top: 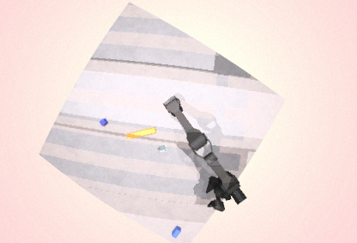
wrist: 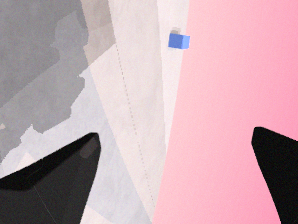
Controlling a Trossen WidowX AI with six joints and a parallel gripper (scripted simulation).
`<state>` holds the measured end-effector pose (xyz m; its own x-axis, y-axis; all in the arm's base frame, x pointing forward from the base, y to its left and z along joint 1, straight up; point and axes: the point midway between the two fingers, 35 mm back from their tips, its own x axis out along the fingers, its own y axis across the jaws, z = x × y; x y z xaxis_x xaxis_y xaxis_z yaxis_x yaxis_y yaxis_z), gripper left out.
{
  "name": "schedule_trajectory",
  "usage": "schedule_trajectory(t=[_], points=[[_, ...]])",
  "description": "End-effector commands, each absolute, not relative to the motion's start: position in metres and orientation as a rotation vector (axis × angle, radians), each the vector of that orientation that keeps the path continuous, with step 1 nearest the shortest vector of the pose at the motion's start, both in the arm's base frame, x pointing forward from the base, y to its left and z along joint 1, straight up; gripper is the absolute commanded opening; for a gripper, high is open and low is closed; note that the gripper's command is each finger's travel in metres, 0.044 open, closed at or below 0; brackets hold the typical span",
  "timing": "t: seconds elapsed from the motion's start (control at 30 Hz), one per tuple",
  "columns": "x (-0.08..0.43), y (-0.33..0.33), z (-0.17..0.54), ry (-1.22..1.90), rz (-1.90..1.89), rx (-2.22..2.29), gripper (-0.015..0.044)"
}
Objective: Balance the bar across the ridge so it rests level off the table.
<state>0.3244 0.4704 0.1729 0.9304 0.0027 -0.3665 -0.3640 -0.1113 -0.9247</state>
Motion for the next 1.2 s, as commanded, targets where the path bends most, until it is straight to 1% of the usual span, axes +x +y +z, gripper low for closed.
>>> schedule_trajectory(t=[0.0, 0.07, 0.1, 0.67, 1.17], points=[[0.325, 0.469, 0.173, 0.282, 0.317, -1.658, 0.0374], [0.332, 0.462, 0.173, 0.303, 0.317, -1.637, 0.0321], [0.337, 0.456, 0.172, 0.318, 0.317, -1.622, 0.0315], [0.403, 0.343, 0.165, 0.597, 0.279, -1.337, 0.0315], [0.425, 0.234, 0.156, 0.844, 0.192, -1.036, 0.0315]])
